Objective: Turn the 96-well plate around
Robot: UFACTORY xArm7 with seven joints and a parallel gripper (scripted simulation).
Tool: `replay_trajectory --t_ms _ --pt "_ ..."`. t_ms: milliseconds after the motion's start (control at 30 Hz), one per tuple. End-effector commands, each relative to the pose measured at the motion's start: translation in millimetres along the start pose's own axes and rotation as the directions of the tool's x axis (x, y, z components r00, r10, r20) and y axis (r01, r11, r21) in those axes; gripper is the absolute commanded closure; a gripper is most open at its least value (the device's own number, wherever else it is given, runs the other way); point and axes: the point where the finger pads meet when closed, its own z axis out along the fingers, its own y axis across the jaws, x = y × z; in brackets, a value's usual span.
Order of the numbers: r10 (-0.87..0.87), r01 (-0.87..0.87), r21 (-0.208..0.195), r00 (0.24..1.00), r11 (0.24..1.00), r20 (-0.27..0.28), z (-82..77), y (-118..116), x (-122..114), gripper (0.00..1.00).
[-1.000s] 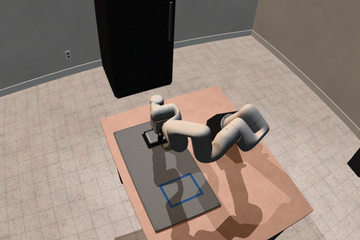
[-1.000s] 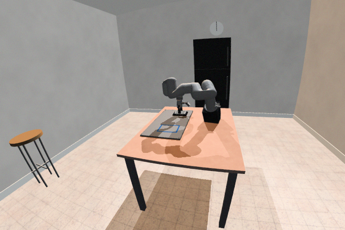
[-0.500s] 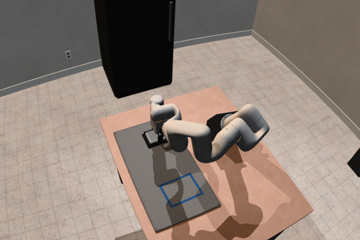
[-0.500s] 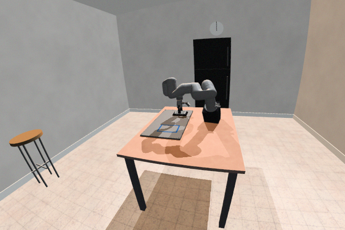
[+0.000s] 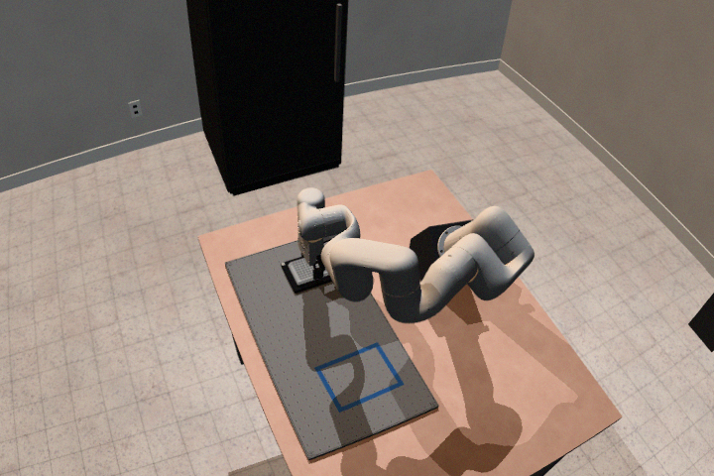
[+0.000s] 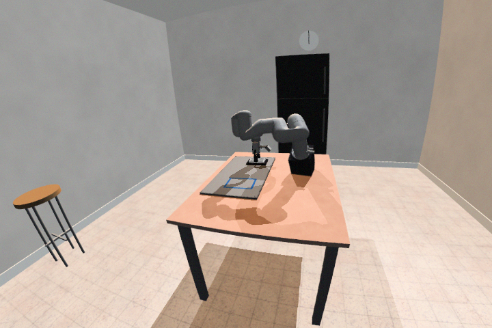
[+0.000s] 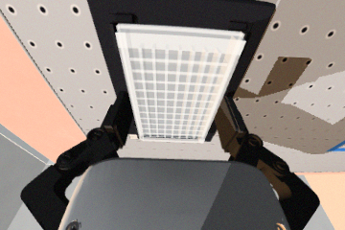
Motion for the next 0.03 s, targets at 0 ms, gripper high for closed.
replay_trajectory --t_ms 0 --pt "0.0 0.0 0.004 1.0 1.0 0.003 -13.7 -1.5 -1.0 0.0"
